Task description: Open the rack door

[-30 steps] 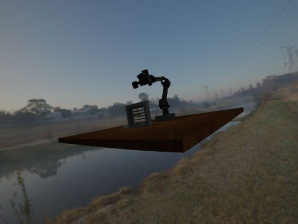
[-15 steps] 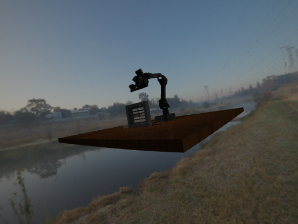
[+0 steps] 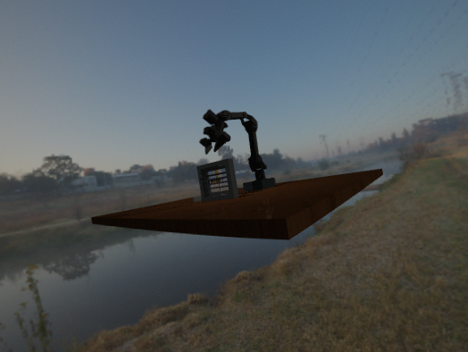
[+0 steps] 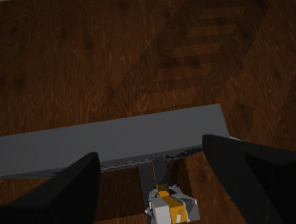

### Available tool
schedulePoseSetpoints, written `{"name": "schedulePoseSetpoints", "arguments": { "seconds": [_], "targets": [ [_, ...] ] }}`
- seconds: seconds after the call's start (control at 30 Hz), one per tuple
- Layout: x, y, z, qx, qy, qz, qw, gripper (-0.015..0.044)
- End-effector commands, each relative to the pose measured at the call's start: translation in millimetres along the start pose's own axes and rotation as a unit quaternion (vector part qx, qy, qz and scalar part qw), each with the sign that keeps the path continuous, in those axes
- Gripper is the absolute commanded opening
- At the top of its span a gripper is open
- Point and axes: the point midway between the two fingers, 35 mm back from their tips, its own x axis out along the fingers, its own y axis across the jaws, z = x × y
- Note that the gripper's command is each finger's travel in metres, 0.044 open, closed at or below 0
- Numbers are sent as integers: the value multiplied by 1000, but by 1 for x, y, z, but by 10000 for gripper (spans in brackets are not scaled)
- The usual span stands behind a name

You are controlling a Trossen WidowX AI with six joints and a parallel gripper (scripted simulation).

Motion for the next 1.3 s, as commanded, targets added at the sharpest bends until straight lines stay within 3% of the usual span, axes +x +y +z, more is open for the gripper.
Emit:
{"name": "schedulePoseSetpoints", "arguments": {
  "seconds": [0.0, 0.63, 1.27],
  "targets": [
    [5, -5, -7, -3, 46, -4, 999, 294],
    [14, -18, -45, -5, 282, 6, 959, 294],
    [33, -18, -56, -5, 290, 7, 957, 294]
  ]
}}
